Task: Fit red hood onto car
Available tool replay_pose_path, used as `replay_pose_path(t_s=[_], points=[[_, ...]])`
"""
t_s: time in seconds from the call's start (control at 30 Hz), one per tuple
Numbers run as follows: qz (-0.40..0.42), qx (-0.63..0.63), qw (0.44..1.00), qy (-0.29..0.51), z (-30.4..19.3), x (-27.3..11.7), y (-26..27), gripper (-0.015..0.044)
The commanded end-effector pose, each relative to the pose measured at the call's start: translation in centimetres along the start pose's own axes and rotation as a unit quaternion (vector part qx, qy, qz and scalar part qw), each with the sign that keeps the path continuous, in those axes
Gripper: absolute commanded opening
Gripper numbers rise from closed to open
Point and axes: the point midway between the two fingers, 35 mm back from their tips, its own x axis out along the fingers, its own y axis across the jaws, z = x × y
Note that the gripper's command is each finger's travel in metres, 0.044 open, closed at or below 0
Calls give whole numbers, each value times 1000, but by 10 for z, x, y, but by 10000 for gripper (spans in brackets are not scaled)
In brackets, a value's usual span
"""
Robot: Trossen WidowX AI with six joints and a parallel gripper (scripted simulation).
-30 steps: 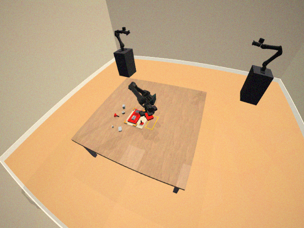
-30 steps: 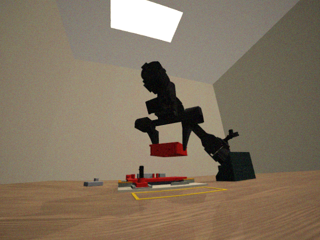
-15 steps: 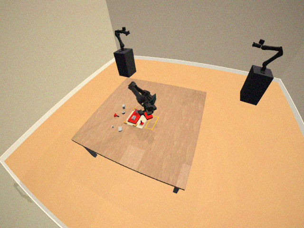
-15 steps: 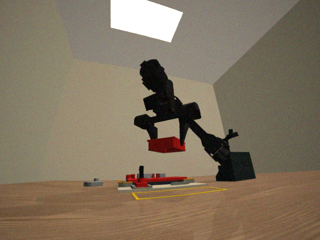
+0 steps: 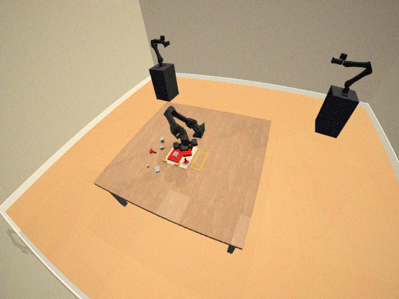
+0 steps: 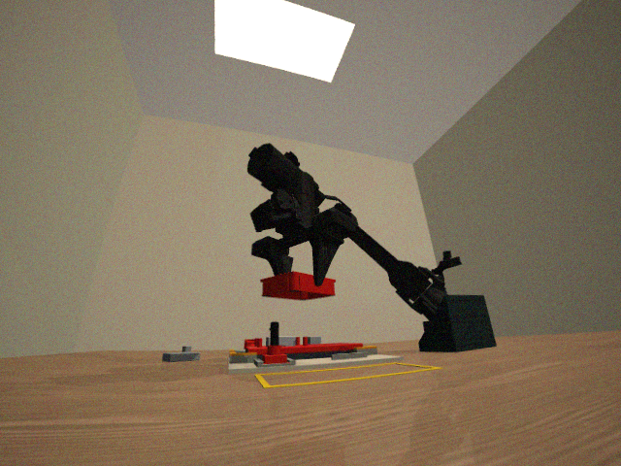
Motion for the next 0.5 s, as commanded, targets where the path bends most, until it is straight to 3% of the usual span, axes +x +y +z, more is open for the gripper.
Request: replay_pose_path(t_s=[0.0,0.47], points=[[-2,36,999,-1,-6,-1,-14,0],[-4,166,986,-9,-30,-2,-65,0]])
